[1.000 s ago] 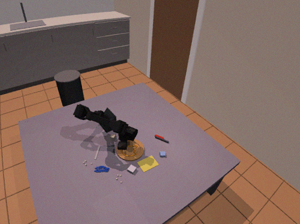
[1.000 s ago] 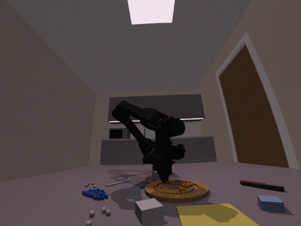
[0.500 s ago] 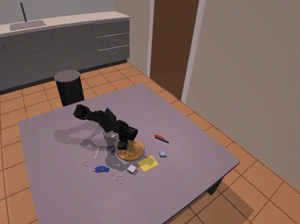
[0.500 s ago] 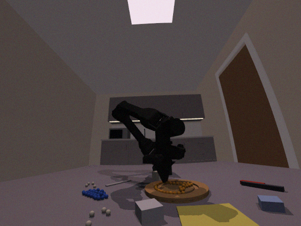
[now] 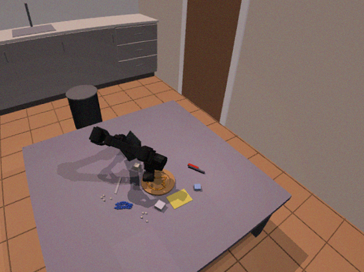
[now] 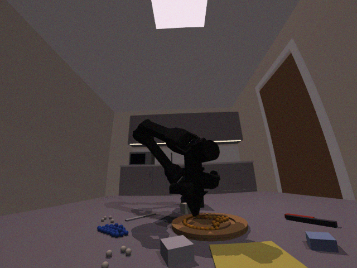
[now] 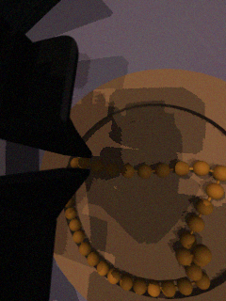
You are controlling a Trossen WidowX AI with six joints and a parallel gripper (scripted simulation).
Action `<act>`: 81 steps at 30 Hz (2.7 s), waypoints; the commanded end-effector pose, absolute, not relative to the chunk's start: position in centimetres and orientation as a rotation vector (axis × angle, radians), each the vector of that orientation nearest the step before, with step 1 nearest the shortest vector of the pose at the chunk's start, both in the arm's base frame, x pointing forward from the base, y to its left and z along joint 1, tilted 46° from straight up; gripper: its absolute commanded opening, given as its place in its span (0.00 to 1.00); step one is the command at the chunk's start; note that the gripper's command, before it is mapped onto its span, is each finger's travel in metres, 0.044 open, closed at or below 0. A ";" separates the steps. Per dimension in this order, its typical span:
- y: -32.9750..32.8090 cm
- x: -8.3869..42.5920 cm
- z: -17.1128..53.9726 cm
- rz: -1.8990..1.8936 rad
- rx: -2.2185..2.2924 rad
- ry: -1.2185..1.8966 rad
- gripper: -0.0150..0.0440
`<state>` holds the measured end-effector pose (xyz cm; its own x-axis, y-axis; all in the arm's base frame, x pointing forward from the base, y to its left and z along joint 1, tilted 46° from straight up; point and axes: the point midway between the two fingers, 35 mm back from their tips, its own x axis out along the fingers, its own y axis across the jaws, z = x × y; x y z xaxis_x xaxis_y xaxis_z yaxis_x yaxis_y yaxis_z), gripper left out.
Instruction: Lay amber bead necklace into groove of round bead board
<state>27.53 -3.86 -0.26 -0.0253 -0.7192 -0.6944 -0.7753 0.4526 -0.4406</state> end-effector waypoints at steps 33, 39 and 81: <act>-3.8 26.4 -0.2 0.069 -1.282 1.755 0.65; -3.6 26.3 0.0 0.074 -1.287 1.759 0.92; -1.7 27.1 0.7 -0.074 -1.162 1.726 0.46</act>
